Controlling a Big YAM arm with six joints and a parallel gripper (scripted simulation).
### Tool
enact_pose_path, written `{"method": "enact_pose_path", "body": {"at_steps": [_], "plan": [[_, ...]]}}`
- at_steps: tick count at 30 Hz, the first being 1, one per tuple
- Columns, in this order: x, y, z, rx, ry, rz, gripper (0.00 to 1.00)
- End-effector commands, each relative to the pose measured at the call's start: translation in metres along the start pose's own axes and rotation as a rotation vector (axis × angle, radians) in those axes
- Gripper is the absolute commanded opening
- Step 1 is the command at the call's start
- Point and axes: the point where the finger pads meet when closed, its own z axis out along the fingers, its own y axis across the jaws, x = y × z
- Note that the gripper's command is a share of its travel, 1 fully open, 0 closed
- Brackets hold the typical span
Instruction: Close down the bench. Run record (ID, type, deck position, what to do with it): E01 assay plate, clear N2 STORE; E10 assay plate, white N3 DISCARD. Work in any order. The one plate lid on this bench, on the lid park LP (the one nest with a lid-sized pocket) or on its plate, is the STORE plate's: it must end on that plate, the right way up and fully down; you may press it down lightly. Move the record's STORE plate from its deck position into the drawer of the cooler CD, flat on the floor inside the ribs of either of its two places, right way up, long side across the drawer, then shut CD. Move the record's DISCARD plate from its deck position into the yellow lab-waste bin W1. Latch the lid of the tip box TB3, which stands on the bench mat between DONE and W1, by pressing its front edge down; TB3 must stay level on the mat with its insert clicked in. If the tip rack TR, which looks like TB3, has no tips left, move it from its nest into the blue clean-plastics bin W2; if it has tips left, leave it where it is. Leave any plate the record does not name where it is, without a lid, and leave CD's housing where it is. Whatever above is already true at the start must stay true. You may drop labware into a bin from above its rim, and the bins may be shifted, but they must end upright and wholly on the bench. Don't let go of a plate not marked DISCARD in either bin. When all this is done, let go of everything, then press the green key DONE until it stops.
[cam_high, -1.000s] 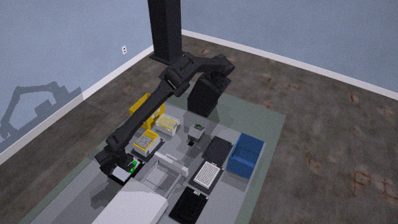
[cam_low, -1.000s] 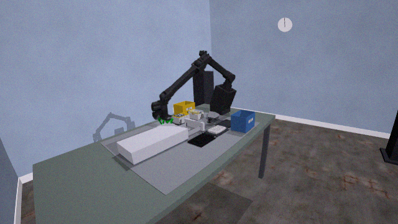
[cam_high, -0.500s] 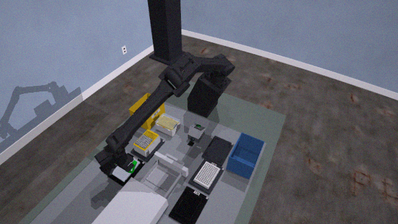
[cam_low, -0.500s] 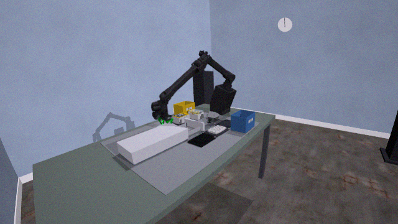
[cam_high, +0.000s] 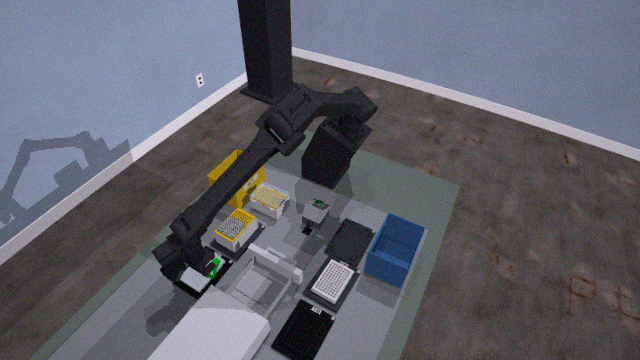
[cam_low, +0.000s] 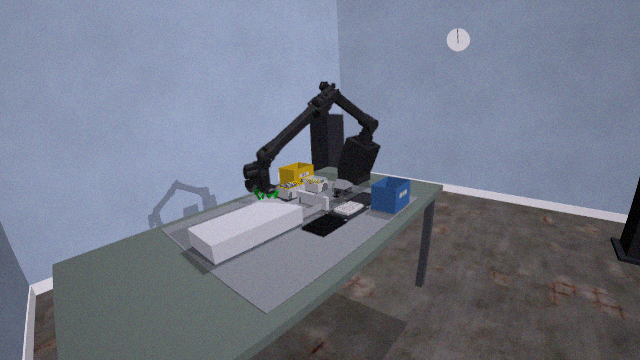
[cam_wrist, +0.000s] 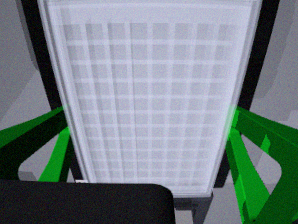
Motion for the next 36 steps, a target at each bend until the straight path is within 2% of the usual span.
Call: {"method": "enact_pose_path", "body": {"at_steps": [1, 9, 11, 17, 31, 34, 36], "plan": [[-0.016, -0.009, -0.042, 0.012, -0.051, 0.001, 0.0], [-0.014, -0.009, -0.052, 0.012, -0.048, -0.001, 0.0], [-0.024, -0.01, -0.061, 0.018, -0.067, -0.008, 0.0], [-0.016, -0.009, -0.061, 0.014, -0.052, -0.002, 0.0], [-0.023, -0.01, -0.082, 0.02, -0.07, -0.005, 0.0], [-0.015, -0.009, -0.081, 0.014, -0.051, -0.002, 0.0], [-0.018, -0.009, -0.086, 0.017, -0.057, -0.005, 0.0]]}}
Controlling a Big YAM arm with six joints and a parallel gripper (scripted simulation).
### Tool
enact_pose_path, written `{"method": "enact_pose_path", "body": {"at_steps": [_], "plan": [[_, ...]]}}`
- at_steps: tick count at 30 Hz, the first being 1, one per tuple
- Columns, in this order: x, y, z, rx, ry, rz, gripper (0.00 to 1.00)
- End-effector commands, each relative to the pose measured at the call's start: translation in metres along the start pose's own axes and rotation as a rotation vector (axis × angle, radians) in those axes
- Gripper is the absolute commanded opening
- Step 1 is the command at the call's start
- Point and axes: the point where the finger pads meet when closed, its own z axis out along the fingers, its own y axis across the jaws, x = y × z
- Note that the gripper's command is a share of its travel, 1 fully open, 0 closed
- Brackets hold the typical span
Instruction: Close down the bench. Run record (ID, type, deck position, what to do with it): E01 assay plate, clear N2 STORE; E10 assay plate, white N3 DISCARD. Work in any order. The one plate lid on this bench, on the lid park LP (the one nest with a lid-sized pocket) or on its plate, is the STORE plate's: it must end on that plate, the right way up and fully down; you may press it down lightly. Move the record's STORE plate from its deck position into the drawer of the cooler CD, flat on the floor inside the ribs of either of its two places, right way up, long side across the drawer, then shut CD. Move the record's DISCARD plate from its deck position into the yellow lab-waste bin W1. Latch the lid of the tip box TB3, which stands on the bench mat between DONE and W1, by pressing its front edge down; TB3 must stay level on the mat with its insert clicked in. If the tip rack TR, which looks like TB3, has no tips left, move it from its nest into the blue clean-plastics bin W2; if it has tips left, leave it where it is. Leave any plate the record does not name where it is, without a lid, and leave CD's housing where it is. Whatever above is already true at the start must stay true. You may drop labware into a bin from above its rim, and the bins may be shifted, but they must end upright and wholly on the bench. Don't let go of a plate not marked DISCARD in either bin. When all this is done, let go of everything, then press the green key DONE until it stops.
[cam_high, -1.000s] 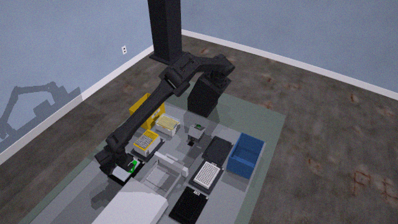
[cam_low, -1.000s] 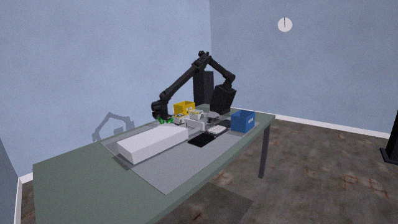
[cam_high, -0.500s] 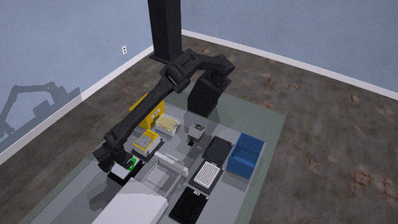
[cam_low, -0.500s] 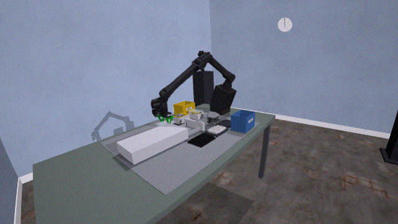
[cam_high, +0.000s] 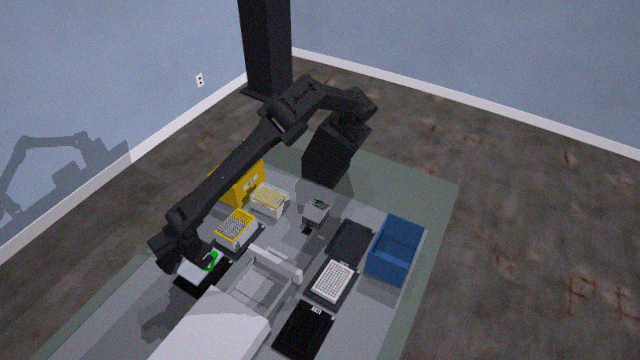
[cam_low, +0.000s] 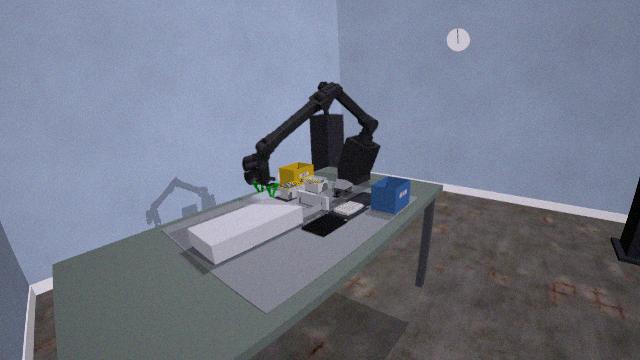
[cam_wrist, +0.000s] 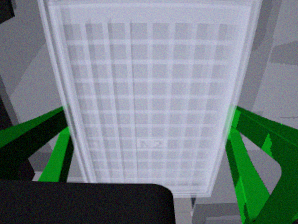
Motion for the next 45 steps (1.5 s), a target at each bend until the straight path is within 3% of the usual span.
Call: {"method": "enact_pose_path", "body": {"at_steps": [1, 45], "plan": [[-0.023, -0.009, -0.051, 0.023, -0.072, -0.01, 0.0], [-0.02, -0.009, -0.102, 0.024, -0.072, -0.011, 0.0]]}}
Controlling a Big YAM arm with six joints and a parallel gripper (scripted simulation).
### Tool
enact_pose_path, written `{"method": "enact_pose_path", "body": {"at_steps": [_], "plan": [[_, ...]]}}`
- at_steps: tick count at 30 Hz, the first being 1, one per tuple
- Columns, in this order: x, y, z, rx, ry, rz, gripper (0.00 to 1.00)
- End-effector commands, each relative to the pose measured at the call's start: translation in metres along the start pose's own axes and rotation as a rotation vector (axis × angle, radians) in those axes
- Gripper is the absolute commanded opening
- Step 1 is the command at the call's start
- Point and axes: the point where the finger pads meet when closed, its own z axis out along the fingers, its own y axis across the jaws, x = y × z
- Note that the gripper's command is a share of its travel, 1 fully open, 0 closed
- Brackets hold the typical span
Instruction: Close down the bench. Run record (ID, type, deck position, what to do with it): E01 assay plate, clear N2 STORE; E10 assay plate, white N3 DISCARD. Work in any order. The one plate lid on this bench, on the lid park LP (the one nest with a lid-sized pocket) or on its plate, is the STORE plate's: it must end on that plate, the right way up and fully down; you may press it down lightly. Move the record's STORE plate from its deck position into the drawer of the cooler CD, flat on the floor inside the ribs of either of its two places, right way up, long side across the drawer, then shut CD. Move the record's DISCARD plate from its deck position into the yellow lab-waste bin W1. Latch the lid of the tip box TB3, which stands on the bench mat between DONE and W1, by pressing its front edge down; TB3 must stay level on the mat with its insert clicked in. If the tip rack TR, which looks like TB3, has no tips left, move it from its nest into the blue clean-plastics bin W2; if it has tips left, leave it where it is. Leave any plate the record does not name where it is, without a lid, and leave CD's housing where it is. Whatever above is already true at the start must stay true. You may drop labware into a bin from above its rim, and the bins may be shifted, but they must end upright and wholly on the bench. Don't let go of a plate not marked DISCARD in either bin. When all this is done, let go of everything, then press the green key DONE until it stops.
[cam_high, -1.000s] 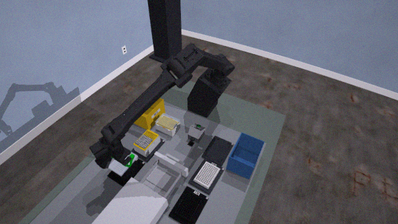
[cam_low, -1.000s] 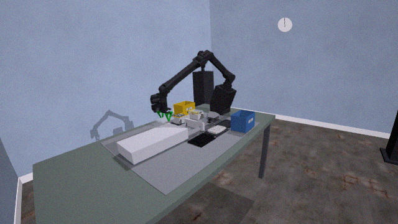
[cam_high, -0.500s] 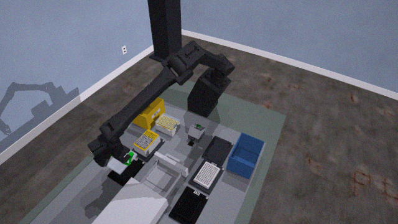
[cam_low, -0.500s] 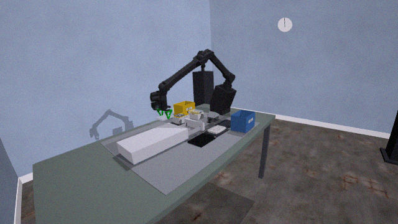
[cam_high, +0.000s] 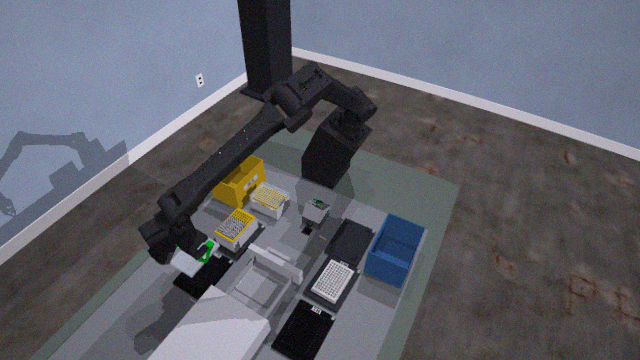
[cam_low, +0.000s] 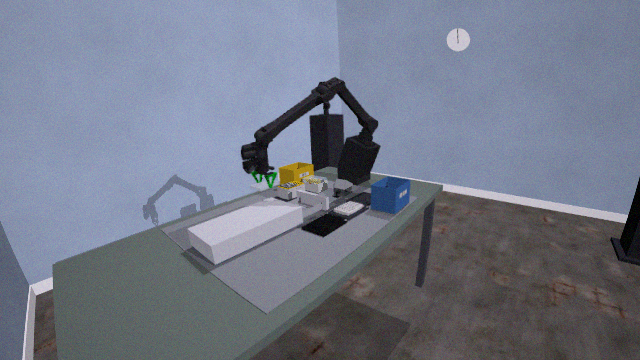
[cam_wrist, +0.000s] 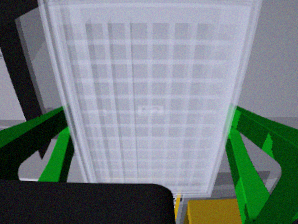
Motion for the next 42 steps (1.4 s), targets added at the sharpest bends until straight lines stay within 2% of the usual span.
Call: {"method": "enact_pose_path", "body": {"at_steps": [1, 20, 22, 42], "plan": [[-0.021, -0.009, -0.05, 0.025, -0.073, -0.008, 0.0], [-0.024, -0.009, -0.077, 0.029, -0.083, -0.015, 0.0], [-0.028, -0.008, -0.077, 0.033, -0.094, -0.019, 0.0], [-0.028, -0.007, -0.076, 0.033, -0.093, -0.021, 0.0]]}}
